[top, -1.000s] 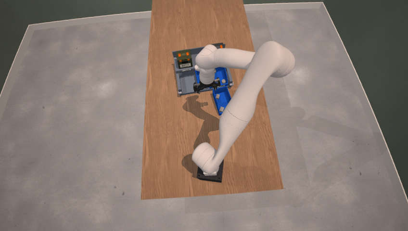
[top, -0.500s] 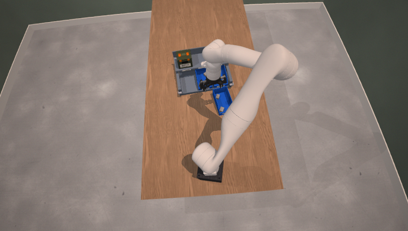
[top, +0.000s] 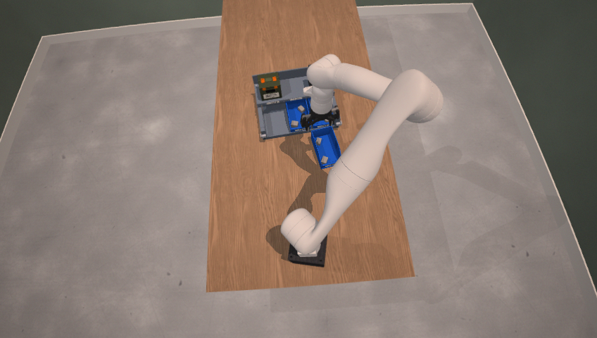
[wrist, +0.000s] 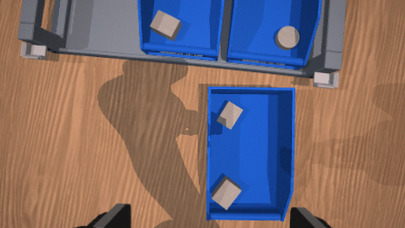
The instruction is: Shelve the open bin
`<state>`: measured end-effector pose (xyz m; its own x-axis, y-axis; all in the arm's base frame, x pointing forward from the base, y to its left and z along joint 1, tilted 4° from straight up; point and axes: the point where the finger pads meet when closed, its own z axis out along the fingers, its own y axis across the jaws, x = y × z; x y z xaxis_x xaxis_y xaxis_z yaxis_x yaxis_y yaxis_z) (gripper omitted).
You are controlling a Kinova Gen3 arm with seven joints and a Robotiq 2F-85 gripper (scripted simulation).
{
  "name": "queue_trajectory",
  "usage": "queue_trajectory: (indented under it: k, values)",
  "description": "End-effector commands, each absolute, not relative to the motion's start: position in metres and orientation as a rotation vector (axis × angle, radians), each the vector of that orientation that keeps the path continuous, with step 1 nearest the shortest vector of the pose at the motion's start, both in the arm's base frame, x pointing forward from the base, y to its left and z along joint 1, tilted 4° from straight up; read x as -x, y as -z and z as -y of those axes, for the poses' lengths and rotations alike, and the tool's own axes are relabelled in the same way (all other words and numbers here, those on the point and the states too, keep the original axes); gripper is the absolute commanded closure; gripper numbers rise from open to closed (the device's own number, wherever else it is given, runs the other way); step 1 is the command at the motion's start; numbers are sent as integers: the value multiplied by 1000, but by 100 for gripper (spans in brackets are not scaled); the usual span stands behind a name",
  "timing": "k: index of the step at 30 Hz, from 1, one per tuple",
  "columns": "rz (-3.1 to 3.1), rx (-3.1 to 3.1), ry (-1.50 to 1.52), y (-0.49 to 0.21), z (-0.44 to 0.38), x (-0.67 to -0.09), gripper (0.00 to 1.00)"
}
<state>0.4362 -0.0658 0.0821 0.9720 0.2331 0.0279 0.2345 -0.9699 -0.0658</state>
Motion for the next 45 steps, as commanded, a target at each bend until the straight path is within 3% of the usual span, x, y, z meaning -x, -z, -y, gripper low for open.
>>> queue_trajectory:
  k: [1, 45]
  values:
    - [367, 3053, 32, -81, 98, -449, 0]
    - [367, 3054, 32, -76, 175, -477, 0]
